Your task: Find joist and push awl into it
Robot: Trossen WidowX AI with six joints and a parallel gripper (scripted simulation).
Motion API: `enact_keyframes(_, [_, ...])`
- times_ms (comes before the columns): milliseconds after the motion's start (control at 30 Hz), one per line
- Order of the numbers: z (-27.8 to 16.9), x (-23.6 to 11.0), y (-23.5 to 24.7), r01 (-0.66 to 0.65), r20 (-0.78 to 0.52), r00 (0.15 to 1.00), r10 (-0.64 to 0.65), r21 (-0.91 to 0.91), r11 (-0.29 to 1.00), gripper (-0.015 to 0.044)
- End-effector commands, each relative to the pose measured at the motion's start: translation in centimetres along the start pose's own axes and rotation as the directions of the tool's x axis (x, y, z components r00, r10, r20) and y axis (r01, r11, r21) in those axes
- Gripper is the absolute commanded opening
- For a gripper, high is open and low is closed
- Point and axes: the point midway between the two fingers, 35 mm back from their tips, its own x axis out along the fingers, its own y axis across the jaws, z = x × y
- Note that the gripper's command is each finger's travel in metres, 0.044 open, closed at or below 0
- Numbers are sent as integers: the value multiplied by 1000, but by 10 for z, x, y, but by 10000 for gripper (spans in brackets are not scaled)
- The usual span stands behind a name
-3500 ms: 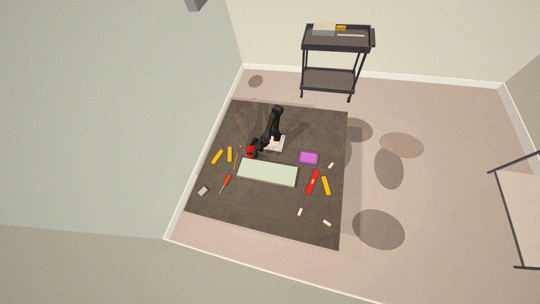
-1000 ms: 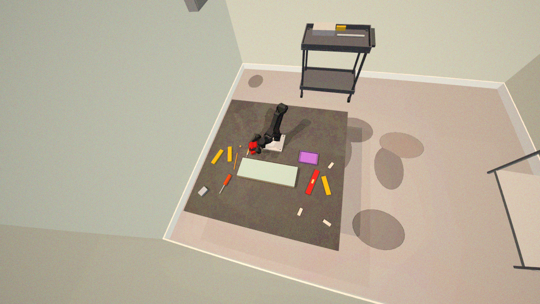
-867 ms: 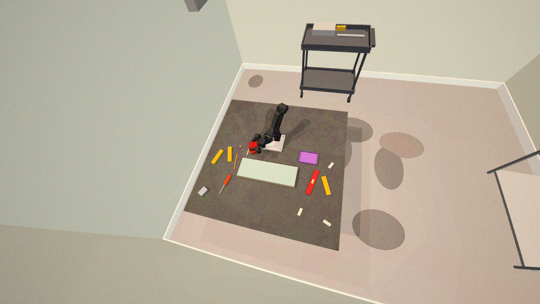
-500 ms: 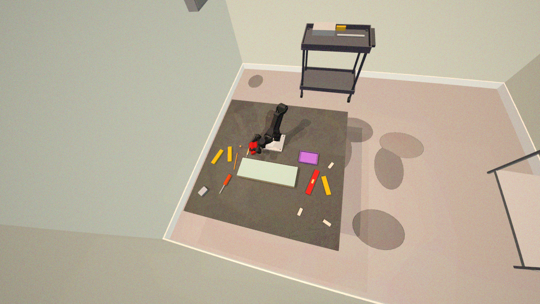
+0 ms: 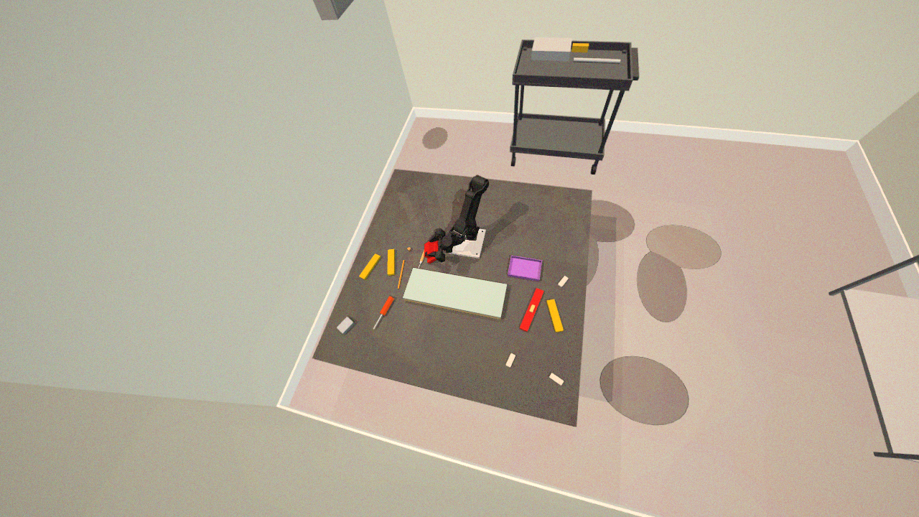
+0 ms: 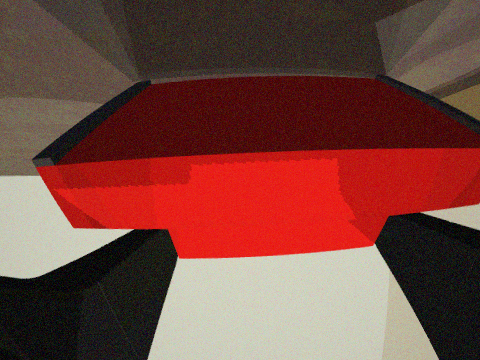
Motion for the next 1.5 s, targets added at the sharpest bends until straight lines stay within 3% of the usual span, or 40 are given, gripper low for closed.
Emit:
enact_keyframes(0, [3,-1,0,-1,7,1000,1,-7,1000,380])
enact_keyframes(1467, [7,-5,-1,-1,8,1000,1,-7,1000,380])
